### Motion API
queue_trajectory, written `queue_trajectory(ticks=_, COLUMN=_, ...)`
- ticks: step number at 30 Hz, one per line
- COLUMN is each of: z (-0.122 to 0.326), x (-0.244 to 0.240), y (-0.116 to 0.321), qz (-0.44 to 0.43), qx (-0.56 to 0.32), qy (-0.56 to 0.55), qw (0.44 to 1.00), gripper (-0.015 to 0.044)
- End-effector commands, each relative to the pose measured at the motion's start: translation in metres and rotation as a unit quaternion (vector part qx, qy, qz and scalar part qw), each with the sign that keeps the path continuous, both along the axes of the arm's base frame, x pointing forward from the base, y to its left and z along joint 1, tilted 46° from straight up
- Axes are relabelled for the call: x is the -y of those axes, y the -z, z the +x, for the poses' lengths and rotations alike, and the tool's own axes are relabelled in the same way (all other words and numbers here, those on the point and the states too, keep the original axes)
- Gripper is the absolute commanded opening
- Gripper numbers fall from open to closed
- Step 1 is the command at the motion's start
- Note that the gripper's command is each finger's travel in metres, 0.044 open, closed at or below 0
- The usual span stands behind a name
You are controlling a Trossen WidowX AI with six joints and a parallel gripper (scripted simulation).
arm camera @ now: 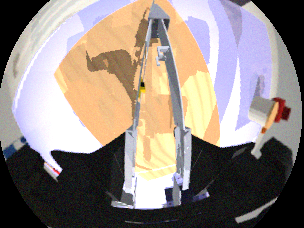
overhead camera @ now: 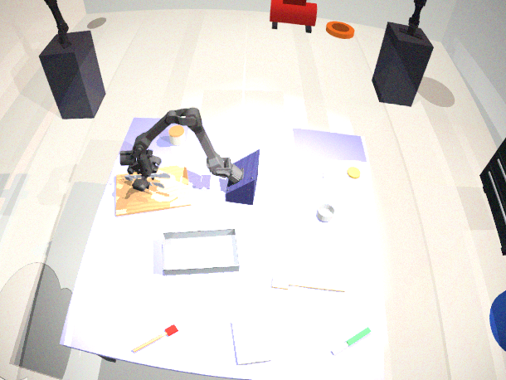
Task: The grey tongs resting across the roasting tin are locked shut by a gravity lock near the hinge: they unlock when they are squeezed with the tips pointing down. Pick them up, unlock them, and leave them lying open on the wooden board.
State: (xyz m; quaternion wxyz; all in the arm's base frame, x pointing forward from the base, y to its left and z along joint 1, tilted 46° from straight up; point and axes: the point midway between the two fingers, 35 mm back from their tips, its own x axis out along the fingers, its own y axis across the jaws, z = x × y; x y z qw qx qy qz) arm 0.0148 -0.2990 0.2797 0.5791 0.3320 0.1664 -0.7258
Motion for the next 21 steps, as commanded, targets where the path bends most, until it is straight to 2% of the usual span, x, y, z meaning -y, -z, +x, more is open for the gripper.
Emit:
queue_trajectory(ticks=1, z=0.0, x=0.0, y=0.0, qz=0.0, qx=0.0, qy=0.0, qw=1.0, gripper=0.0349)
queue_trajectory(ticks=5, z=0.0, x=0.0, y=0.0, qz=0.0, qx=0.0, qy=0.0, qw=1.0, gripper=0.044)
queue_trajectory(ticks=12, z=-0.008, x=-0.001, y=-0.008, qz=-0.011, qx=-0.004, qy=-0.006, qw=1.0, gripper=0.044)
queue_trajectory(ticks=21, z=-0.076, x=-0.031, y=-0.012, qz=0.014, qx=-0.011, qy=-0.008, qw=1.0, gripper=0.044)
